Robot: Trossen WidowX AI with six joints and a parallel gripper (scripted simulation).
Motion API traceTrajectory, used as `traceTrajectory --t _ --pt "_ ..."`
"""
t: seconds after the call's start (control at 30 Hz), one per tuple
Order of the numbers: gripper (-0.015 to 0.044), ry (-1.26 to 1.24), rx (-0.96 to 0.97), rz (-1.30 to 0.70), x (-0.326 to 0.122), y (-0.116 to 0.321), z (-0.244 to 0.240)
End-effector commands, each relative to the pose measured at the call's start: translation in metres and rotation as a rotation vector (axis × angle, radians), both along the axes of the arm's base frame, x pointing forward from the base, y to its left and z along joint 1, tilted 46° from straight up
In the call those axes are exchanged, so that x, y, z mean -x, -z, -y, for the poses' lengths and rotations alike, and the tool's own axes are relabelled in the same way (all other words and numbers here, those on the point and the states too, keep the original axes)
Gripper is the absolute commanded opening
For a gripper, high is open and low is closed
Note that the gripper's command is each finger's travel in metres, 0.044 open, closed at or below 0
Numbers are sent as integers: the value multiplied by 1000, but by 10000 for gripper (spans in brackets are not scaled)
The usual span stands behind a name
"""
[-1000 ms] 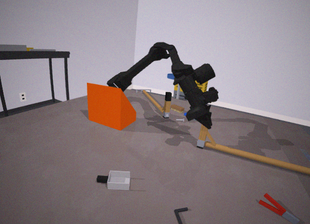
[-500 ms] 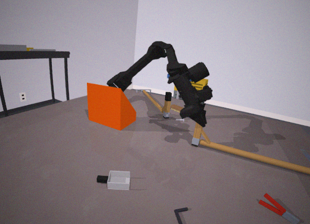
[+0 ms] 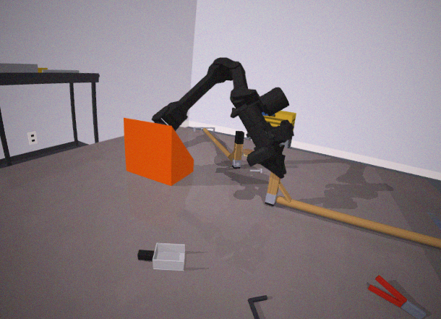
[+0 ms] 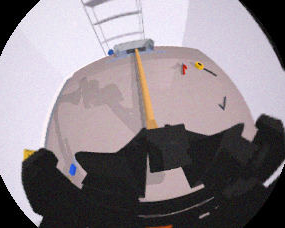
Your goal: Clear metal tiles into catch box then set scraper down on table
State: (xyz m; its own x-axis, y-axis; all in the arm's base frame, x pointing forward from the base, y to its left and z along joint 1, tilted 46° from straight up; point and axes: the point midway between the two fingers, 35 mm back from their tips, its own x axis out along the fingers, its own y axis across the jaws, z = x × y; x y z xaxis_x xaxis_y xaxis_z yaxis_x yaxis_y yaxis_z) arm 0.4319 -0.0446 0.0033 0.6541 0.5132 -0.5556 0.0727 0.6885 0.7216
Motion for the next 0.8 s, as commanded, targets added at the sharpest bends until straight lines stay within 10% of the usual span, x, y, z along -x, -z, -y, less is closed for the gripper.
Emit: traceTrajectory --t 0.0,0.77 --pt "0 2 7 20 3 -7 2" --pt "0 5 7 20 39 -7 -4"
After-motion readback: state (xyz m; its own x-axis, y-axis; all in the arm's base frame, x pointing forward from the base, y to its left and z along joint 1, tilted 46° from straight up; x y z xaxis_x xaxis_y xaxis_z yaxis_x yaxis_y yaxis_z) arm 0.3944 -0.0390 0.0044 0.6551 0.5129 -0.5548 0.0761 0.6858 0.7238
